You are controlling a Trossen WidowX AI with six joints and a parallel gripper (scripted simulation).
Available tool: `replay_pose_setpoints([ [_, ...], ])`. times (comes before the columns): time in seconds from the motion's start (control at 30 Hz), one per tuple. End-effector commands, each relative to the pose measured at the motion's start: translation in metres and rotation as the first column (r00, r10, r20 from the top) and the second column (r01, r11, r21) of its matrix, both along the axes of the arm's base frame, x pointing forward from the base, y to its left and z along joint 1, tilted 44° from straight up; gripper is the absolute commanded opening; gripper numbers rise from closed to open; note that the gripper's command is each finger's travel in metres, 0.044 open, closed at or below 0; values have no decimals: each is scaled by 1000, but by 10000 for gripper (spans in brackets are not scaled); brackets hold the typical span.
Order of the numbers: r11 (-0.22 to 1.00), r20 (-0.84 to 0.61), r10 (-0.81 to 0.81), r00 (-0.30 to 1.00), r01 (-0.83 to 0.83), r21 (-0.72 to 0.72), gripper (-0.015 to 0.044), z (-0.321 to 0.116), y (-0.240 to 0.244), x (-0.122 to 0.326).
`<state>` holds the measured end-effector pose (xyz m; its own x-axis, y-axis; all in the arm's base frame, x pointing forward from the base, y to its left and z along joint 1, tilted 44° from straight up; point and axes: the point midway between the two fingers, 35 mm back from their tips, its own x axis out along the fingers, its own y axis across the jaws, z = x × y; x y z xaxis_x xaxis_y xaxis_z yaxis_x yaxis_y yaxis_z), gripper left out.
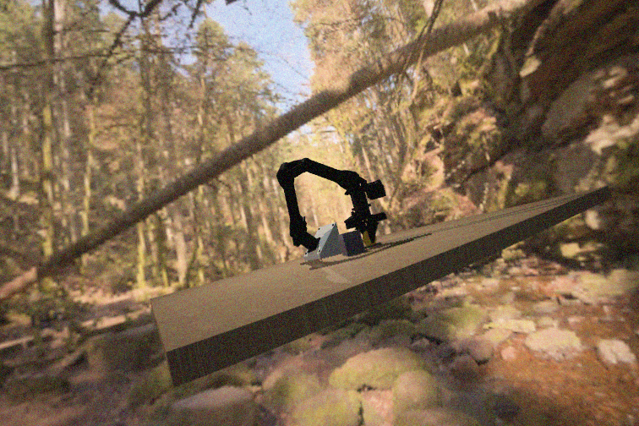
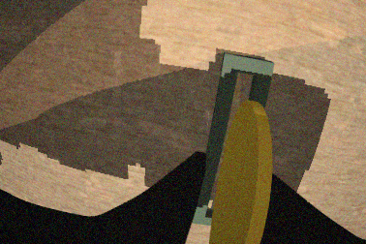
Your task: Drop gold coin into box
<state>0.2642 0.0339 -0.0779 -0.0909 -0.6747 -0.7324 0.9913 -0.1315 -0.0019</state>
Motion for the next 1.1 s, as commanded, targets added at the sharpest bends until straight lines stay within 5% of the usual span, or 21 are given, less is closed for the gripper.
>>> replay_pose_setpoints([
  [0.0, 1000, -8, 5, 1000, -5, -5, 23, -1, -2, -2],
  [1.07, 1000, -20, 28, 999, -28, -4, 0, 32, 32, 7],
])
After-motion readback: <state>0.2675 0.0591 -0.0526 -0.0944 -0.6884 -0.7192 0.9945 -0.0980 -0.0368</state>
